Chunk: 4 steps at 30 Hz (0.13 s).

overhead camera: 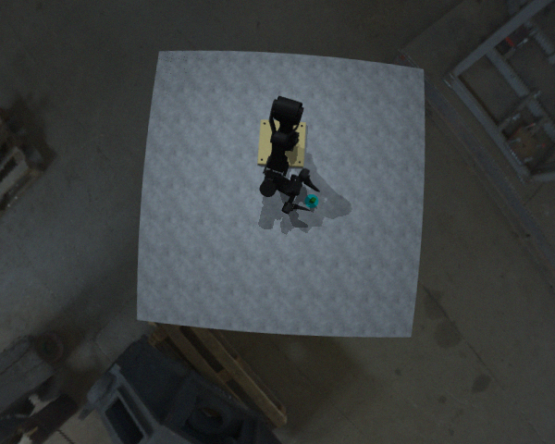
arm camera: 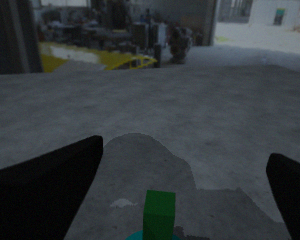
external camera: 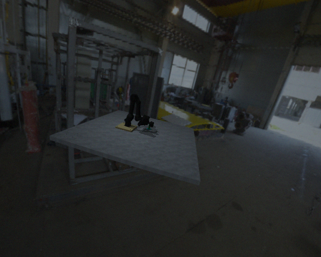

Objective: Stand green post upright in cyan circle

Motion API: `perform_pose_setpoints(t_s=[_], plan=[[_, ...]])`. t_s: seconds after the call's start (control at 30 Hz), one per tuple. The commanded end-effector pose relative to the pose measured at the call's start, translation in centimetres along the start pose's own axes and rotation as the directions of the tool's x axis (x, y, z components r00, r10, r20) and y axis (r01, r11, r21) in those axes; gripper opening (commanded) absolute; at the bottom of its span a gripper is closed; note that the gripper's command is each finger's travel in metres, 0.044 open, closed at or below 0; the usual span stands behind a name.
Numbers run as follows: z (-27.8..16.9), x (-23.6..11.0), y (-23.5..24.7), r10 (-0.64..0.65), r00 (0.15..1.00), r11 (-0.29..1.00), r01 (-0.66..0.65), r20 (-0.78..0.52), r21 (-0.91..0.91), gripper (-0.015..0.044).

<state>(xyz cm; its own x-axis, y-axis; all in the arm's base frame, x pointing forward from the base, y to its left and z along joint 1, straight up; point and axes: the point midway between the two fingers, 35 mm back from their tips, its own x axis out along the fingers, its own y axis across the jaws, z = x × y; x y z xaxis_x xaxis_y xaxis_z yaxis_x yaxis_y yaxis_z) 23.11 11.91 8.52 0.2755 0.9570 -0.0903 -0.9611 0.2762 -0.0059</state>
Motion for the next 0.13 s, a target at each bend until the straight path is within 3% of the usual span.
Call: perform_pose_setpoints(t_s=[0.0, 0.1], plan=[[1.24, -0.14, 0.01, 0.002, 1.000, 1.000, -0.002, 0.003, -0.012, 0.0400], [2.18, -0.26, 0.13, 0.002, 1.000, 1.000, -0.002, 0.003, -0.011, 0.0400]])
